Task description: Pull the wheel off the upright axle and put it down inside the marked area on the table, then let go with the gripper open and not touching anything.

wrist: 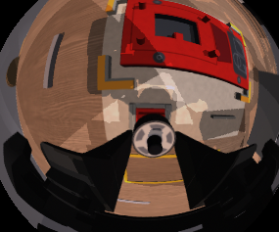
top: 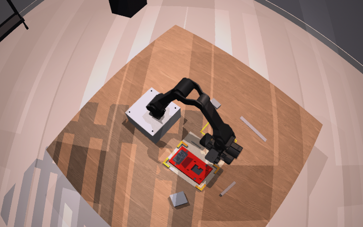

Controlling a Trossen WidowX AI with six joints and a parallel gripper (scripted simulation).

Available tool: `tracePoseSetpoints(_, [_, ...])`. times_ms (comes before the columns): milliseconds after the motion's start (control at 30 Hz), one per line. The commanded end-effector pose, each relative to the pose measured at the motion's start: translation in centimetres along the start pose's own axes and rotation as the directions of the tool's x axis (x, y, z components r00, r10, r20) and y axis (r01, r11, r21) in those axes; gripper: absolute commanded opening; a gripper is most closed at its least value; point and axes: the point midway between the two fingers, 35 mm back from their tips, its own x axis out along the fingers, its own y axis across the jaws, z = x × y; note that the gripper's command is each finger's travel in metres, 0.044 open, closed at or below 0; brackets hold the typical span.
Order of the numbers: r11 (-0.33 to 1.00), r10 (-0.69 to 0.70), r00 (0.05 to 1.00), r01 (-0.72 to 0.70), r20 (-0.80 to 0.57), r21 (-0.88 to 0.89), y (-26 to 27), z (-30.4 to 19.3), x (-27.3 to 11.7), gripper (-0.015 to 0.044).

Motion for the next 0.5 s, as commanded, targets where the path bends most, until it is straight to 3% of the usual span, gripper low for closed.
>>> tracePoseSetpoints(0, [1.000, -0.005, 1.000, 0.005, 0.000, 0.000, -0.12, 0.01, -0.16, 0.0000])
tracePoseSetpoints(467, [1.000, -0.003, 1.000, 0.003, 0.000, 0.001, -0.09, 0.01, -0.62, 0.0000])
